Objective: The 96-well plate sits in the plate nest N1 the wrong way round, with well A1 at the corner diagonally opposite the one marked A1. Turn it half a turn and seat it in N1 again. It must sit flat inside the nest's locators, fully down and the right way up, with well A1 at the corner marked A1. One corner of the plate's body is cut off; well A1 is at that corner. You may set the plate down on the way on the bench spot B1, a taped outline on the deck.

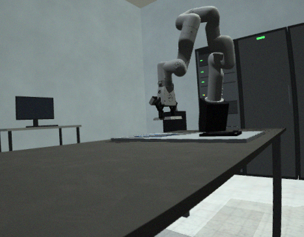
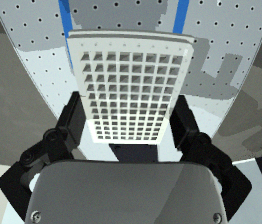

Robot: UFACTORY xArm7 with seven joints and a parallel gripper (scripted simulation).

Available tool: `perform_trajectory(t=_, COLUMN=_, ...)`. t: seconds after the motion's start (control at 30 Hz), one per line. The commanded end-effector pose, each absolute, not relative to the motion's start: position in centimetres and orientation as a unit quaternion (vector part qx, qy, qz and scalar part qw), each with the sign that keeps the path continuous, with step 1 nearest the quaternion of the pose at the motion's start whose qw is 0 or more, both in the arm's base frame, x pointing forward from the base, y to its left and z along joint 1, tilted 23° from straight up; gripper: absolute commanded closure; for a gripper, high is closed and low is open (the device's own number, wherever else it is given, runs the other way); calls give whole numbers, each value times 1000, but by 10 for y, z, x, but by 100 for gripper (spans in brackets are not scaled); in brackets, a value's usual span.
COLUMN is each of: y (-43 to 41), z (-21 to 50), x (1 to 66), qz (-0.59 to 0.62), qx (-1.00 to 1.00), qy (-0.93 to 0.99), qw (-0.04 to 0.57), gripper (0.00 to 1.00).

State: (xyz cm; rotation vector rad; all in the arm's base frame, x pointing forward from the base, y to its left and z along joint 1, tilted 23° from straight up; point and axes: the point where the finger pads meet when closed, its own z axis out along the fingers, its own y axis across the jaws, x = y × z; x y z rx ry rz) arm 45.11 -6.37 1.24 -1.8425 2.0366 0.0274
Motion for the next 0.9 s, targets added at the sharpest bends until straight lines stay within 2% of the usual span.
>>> perform_trajectory(t=0.0, y=-76, z=10, x=454, qz=8, qx=-658, qy=727, qw=198, gripper=100)
perform_trajectory(t=0.87, y=-143, z=-11, x=458, qz=8, qx=-658, qy=727, qw=198, gripper=100)
